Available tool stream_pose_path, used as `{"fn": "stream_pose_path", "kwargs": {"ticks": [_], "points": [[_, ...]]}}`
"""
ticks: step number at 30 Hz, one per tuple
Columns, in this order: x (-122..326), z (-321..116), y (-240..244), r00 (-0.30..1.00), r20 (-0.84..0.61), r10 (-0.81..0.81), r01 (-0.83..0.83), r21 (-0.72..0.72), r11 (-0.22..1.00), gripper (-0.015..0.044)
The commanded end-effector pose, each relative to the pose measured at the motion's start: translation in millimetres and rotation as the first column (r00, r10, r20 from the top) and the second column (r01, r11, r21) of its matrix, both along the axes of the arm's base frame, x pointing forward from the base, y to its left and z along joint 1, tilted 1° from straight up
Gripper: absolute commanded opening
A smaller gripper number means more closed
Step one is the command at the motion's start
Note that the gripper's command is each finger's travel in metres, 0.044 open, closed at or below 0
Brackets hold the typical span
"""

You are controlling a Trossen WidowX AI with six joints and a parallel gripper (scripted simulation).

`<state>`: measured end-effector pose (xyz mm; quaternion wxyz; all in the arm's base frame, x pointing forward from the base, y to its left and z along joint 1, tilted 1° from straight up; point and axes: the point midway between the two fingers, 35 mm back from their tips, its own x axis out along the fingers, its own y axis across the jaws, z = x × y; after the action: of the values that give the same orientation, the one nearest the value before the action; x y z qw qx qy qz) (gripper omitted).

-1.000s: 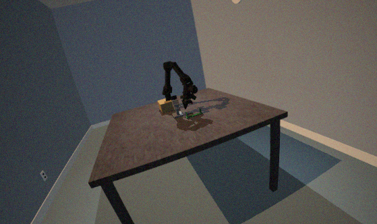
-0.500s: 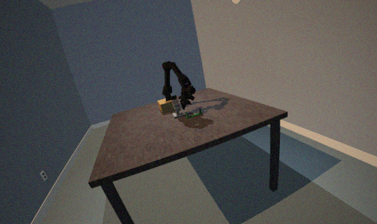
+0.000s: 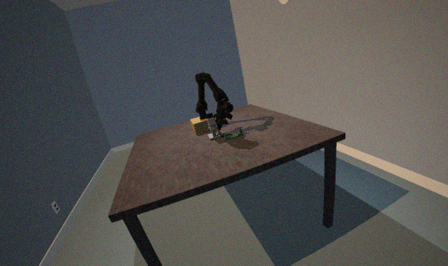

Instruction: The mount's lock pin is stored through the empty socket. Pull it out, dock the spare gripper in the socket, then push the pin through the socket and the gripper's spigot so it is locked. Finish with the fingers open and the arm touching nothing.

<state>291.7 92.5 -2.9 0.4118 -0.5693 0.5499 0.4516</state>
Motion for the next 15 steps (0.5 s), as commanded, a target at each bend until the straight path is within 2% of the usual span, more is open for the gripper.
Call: {"fn": "stream_pose_path", "kwargs": {"ticks": [1,6,15], "points": [[0.0,-0.1,0.0,1.0,0.0,0.0,0.0,0.0,1.0,0.0079],[0.0,-0.1,0.0,1.0,0.0,0.0,0.0,0.0,1.0,0.02],[-1.5,9.2,7.3,1.0,-0.003,0.0,0.0,-0.001,1.0,0.02]]}}
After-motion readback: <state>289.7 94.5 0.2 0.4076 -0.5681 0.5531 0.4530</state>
